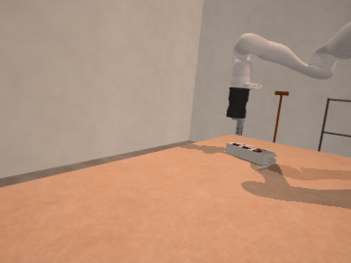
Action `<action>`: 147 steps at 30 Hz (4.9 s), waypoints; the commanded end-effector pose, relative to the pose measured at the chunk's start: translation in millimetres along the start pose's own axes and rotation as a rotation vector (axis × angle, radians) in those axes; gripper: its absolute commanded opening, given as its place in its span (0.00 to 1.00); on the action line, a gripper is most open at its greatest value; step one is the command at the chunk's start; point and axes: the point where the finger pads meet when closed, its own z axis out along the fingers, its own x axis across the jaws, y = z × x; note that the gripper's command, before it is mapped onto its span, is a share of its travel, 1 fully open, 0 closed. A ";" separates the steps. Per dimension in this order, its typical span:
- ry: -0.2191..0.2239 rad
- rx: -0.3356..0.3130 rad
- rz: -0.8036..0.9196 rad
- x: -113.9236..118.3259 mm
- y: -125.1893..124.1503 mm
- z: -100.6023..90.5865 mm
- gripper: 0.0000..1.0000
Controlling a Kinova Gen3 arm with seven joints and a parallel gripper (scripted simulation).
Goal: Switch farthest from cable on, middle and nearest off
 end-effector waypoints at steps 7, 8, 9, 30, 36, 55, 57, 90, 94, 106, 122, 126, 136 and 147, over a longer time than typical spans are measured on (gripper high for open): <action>0.001 -0.002 0.000 9.7 -36.0 -12.0 0.00; 0.000 -0.002 0.000 10.9 -42.4 -13.7 0.00; 0.000 -0.002 0.000 11.4 -45.5 -14.4 0.00; -0.001 -0.002 0.000 11.5 -46.0 -14.6 0.00; -0.001 -0.002 0.000 11.5 -46.0 -14.6 0.00; -0.001 -0.002 0.000 11.5 -46.0 -13.4 0.00; -0.001 -0.002 0.000 11.5 -46.0 -12.6 0.00; -0.001 -0.002 0.000 11.5 -46.0 20.1 0.00; -0.001 -0.002 0.000 11.6 -46.0 23.9 0.00; -0.001 -0.002 0.000 11.6 -46.0 29.0 0.00; -0.001 -0.002 0.000 11.6 -46.0 29.3 0.00; -0.001 -0.002 0.000 11.6 -46.0 29.3 0.00; -0.001 -0.002 0.000 11.6 -46.0 29.3 0.00; -0.001 -0.002 0.000 11.6 -46.0 29.3 0.00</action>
